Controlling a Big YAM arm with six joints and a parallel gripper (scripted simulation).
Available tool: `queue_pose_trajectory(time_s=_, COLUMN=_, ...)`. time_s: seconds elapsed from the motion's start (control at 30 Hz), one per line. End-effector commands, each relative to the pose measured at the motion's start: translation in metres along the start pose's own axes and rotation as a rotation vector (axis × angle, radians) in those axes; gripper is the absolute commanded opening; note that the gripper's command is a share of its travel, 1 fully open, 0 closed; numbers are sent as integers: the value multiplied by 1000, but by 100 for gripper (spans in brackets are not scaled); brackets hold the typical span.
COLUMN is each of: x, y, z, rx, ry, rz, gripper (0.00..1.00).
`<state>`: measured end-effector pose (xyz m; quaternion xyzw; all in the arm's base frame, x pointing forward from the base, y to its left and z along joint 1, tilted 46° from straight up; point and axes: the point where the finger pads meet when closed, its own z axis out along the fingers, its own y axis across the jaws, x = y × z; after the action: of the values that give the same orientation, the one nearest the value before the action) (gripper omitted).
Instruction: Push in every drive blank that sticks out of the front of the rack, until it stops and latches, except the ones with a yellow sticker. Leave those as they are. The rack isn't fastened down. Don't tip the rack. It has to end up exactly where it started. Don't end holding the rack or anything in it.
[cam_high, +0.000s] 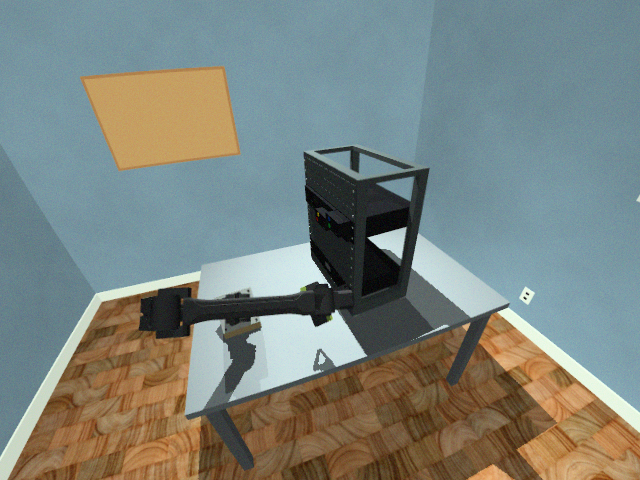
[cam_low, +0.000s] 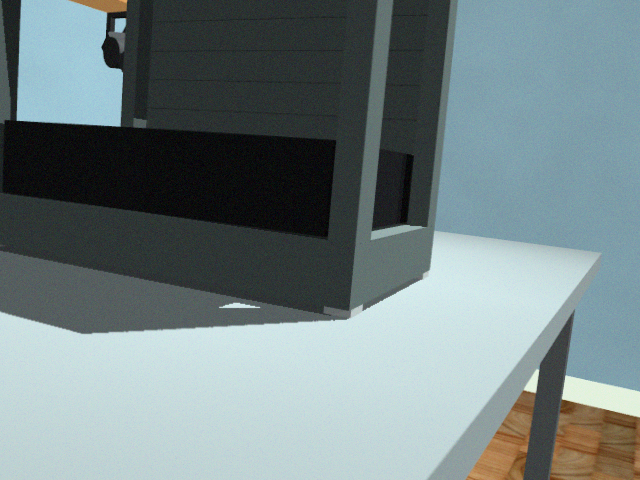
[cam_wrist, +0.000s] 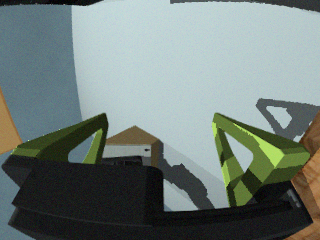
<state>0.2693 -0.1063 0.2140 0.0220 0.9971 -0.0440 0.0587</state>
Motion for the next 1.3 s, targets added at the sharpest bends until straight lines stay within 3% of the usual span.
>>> queue_pose_trajectory(time_s=0.0, x=-1, y=0, z=-2, rx=1, ry=-6, rz=-2, gripper=100)
queue_pose_trajectory(time_s=1.27, x=-5, y=2, z=-7, rx=4, ry=-37, rz=7, gripper=100)
